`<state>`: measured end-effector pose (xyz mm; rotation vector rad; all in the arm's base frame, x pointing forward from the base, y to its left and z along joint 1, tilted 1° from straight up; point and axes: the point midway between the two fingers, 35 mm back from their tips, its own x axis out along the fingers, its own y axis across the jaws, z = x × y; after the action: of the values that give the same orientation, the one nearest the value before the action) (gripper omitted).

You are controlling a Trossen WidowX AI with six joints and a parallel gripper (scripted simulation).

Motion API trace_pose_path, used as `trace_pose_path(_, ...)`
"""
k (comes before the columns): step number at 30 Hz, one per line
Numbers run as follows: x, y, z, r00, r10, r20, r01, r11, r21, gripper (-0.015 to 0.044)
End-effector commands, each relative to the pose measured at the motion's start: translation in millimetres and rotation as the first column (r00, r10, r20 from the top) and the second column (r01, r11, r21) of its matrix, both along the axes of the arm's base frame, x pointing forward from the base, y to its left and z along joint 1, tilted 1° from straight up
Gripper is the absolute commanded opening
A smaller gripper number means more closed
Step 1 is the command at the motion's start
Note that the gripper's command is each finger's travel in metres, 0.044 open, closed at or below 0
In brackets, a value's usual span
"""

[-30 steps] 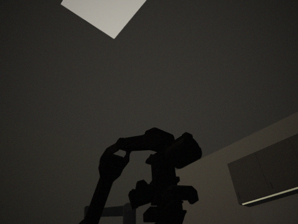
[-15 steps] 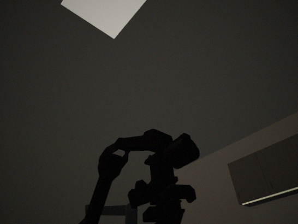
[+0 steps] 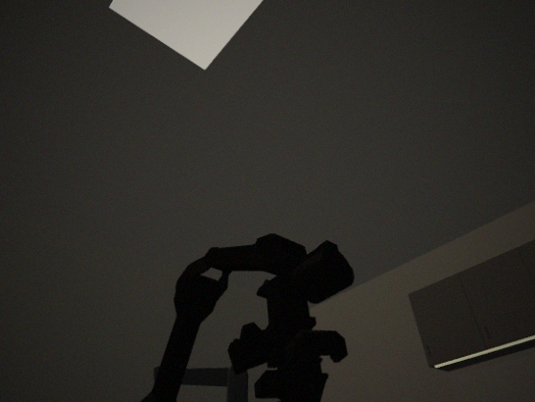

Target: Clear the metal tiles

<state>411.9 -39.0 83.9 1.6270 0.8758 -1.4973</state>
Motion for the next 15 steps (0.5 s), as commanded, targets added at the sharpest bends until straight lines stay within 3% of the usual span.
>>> trace_pose_path(1,-10,6,-8,0.999,0.003,-0.032,-0.003,1.0,0.007,0.0)
trace_pose_path(15,-21,12,-9,0.999,0.003,-0.033,-0.003,1.0,0.008,0.0)
